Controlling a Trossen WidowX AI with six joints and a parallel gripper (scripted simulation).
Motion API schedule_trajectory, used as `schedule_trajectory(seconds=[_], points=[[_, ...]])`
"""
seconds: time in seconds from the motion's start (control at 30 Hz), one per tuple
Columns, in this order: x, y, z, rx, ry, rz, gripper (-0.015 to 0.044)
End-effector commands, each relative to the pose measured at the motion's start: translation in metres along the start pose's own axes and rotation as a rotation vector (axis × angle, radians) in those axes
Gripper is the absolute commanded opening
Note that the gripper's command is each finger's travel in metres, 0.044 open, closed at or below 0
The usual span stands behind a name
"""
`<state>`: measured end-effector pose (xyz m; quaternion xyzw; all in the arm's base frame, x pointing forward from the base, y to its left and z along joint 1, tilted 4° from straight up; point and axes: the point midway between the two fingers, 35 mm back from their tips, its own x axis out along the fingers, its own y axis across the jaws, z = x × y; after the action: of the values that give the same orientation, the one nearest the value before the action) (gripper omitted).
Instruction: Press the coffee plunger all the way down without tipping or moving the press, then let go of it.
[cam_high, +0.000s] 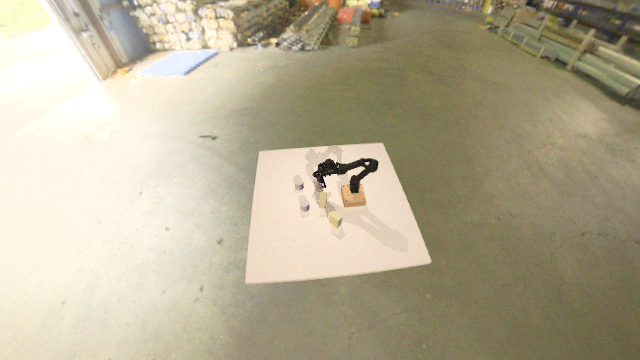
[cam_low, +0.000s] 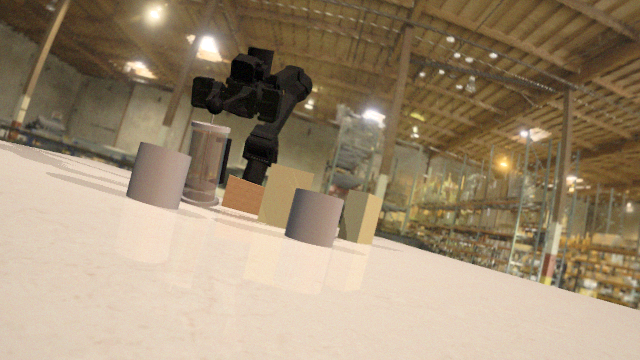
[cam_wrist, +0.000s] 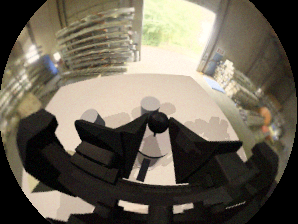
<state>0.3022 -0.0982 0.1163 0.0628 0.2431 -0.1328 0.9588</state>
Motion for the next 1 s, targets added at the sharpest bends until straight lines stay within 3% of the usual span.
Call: schedule_trajectory(seconds=[0.0, 0.97], points=[[0.0032, 0.0000, -0.0066, 0.010, 0.026, 0.001, 0.0117], [0.0046, 0.0000, -0.0002, 0.001, 0.011, 0.000, 0.0117]])
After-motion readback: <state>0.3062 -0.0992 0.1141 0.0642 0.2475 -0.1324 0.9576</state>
